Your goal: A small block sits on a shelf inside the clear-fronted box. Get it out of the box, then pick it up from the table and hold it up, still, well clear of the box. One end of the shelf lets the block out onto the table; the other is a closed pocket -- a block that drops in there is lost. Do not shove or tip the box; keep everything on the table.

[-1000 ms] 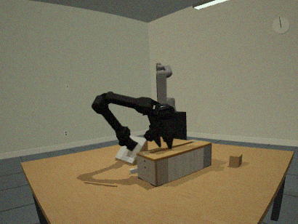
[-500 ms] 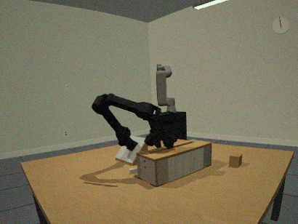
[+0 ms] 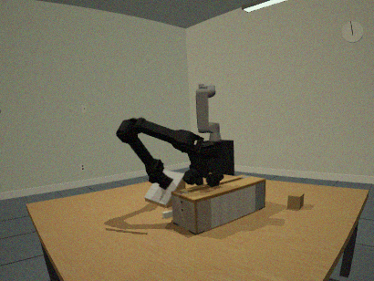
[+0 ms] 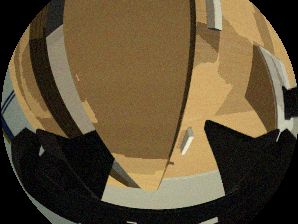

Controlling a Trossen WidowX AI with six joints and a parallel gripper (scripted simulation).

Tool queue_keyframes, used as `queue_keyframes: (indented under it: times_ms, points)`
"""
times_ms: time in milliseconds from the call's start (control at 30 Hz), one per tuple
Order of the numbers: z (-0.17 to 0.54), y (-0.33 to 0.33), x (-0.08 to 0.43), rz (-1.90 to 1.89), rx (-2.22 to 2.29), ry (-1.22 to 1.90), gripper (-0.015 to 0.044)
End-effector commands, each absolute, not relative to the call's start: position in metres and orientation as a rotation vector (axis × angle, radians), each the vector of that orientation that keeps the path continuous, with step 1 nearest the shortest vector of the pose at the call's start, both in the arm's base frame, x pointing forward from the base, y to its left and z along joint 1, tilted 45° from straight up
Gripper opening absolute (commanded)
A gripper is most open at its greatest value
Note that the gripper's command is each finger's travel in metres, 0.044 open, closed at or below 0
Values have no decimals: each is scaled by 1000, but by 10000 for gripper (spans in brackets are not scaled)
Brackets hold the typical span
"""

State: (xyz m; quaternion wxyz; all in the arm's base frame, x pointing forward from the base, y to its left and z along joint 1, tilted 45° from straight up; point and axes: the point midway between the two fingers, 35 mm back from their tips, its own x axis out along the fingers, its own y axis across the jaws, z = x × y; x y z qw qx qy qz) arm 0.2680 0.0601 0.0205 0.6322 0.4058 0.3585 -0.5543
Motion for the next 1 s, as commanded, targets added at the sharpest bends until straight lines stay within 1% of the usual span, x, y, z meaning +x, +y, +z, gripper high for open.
queue_keyframes:
  times_ms: [0, 967]
  points:
    - [14, 66, 268, -1270, 929, 822, 400]
    - [-26, 107, 270, -1269, 932, 824, 400]
